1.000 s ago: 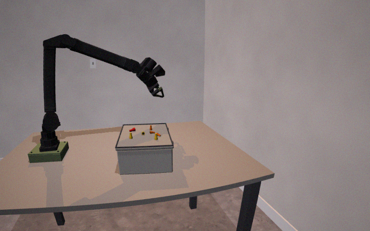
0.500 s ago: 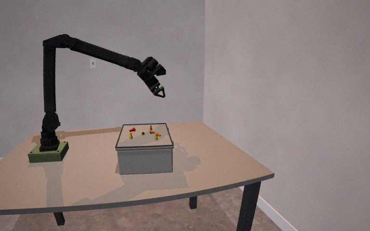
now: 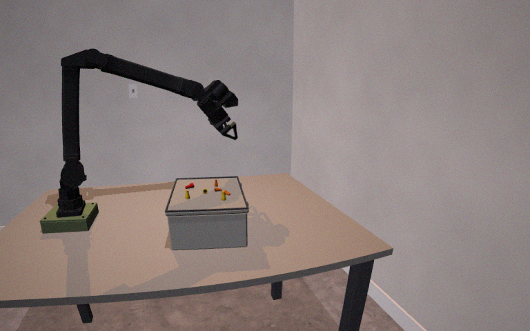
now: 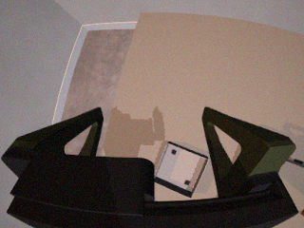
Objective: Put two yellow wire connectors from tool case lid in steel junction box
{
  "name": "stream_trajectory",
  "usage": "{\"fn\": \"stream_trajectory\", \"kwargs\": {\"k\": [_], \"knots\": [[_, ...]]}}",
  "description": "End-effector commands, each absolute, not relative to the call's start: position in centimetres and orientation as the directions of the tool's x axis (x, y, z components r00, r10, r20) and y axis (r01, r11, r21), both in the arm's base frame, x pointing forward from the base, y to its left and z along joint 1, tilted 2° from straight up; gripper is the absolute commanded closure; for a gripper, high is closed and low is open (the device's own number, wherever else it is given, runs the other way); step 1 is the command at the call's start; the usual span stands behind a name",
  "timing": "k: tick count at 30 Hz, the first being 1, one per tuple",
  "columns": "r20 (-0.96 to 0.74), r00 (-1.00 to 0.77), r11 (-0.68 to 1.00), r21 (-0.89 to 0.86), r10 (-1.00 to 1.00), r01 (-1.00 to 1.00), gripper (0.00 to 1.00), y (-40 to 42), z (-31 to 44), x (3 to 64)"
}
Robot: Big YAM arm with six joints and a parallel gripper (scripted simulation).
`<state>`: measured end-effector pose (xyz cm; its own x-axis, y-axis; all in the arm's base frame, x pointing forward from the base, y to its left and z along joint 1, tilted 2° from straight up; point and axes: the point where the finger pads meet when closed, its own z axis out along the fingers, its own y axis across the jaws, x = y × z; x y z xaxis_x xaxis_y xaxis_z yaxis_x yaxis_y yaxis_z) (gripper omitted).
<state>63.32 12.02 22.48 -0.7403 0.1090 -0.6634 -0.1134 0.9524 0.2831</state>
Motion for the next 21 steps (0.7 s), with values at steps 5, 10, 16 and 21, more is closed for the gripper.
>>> {"fn": "stream_trajectory", "kwargs": {"k": [5,10,16,21], "knots": [[-0.723,-0.69,0.963,0.211,0.038,-0.168,0.0,10.5,27.5,64.9],[-0.717,-0.698,0.967,0.176,-0.003,-0.185,0.0,9.9,27.5,64.7],[-0.706,-0.707,0.969,0.134,-0.054,-0.208,0.0,9.2,27.4,64.4],[-0.696,-0.712,0.968,0.102,-0.094,-0.227,0.0,8.6,27.4,64.2]]}}
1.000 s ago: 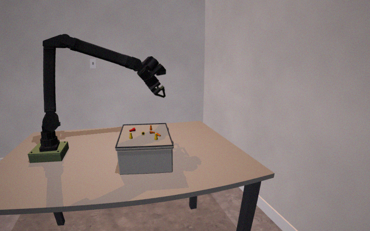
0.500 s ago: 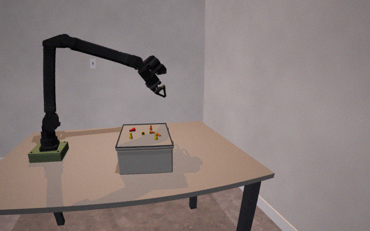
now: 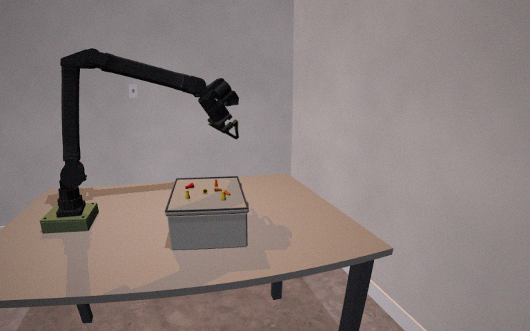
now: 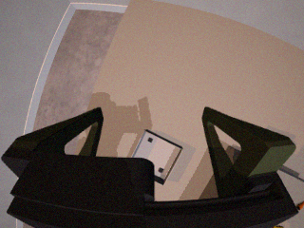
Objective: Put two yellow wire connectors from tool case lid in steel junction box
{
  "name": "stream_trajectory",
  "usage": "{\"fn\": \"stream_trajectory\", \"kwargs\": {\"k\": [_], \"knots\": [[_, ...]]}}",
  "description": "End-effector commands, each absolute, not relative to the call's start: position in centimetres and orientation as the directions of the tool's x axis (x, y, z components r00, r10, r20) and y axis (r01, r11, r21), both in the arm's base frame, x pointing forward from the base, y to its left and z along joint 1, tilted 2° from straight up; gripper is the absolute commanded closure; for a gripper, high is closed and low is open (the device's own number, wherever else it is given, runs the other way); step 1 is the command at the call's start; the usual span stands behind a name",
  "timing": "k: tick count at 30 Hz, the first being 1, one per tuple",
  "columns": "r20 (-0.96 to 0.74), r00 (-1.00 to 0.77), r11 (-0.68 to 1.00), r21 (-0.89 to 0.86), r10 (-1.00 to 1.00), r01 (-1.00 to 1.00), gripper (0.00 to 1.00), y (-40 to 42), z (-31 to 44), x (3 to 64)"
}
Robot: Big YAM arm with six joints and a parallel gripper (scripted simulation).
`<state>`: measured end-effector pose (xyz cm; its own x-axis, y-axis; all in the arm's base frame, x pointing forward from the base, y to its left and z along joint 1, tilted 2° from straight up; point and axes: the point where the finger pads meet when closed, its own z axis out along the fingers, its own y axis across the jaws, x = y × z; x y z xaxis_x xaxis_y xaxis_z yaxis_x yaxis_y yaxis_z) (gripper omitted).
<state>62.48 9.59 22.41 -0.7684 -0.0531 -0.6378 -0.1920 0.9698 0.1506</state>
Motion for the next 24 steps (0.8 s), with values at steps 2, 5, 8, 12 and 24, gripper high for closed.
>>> {"fn": "stream_trajectory", "kwargs": {"k": [2,5,8,12,24], "knots": [[-0.691,-0.714,0.968,0.088,-0.111,-0.236,0.0,8.4,27.4,64.1],[-0.684,-0.717,0.966,0.07,-0.135,-0.248,0.0,8.0,27.4,63.9],[-0.679,-0.719,0.965,0.057,-0.151,-0.257,0.0,7.8,27.4,63.8],[-0.659,-0.725,0.959,0.021,-0.2,-0.284,0.0,7.1,27.3,63.4],[-0.607,-0.729,0.933,-0.058,-0.315,-0.355,0.0,5.4,27.5,62.4]]}}
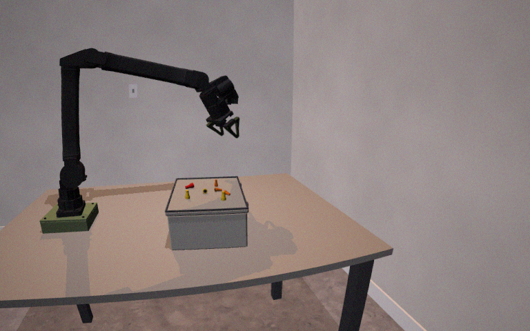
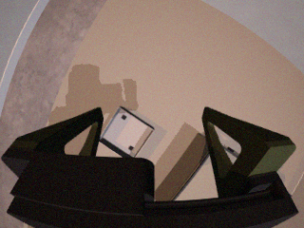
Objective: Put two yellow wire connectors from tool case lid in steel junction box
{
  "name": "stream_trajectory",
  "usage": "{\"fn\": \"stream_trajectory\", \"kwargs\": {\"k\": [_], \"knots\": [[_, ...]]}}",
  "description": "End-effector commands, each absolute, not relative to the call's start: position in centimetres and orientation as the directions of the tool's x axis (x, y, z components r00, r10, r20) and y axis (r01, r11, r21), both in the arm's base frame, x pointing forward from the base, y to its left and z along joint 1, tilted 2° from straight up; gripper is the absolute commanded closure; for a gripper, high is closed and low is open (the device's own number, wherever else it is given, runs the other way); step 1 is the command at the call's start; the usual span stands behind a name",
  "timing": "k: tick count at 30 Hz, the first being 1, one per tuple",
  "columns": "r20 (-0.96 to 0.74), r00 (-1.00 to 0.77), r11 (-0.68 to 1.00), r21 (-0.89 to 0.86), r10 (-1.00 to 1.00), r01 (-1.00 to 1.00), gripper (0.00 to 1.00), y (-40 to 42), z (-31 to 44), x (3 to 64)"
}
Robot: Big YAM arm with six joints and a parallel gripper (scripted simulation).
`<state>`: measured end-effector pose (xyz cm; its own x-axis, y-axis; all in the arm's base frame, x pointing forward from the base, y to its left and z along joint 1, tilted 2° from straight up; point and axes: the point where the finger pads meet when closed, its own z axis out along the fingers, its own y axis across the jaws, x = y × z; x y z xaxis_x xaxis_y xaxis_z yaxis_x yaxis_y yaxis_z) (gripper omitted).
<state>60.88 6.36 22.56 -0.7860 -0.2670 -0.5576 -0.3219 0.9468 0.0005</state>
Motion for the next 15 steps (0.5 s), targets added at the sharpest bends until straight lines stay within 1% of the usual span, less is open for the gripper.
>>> {"fn": "stream_trajectory", "kwargs": {"k": [1,15], "knots": [[-0.607,-0.729,0.933,-0.058,-0.315,-0.355,0.0,5.4,27.5,62.4],[-0.513,-0.719,0.873,-0.146,-0.468,-0.465,0.0,3.1,27.7,60.8]]}}
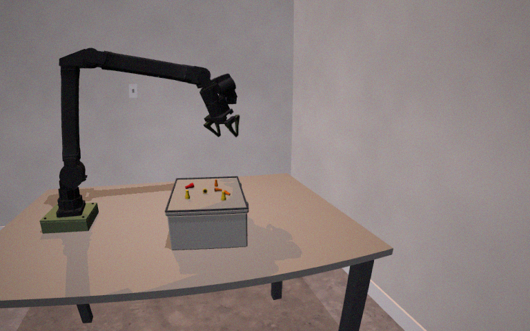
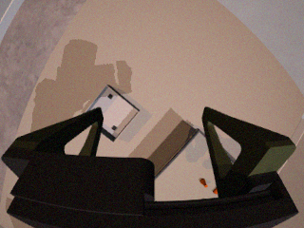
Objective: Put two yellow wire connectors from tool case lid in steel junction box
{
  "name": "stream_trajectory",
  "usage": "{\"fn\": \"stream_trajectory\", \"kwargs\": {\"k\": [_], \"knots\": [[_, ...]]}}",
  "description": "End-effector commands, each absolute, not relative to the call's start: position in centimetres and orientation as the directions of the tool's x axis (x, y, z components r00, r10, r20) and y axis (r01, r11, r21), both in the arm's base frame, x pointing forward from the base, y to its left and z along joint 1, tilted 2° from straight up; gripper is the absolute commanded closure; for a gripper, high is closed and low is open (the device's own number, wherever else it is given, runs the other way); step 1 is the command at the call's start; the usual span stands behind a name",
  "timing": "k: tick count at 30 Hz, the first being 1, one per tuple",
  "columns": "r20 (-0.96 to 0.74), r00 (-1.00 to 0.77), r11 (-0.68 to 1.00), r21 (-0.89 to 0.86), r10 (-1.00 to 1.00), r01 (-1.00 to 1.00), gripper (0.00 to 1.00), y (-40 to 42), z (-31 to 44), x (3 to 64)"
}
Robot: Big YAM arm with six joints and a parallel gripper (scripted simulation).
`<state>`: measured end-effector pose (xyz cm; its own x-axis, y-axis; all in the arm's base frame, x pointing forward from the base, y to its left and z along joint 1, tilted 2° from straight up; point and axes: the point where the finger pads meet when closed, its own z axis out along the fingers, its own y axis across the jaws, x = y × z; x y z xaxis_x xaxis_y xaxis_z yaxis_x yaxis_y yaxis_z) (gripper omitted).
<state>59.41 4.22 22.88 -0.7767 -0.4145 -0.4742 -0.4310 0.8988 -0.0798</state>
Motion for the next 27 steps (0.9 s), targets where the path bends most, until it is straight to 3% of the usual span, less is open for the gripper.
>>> {"fn": "stream_trajectory", "kwargs": {"k": [1,21,27], "knots": [[-0.505,-0.717,0.867,-0.151,-0.48,-0.474,0.0,3.0,27.7,60.6],[-0.304,-0.628,0.694,-0.217,-0.717,-0.687,0.0,-0.9,28.5,57.0],[-0.184,-0.528,0.557,-0.197,-0.829,-0.807,0.0,-3.0,29.0,54.5]]}}
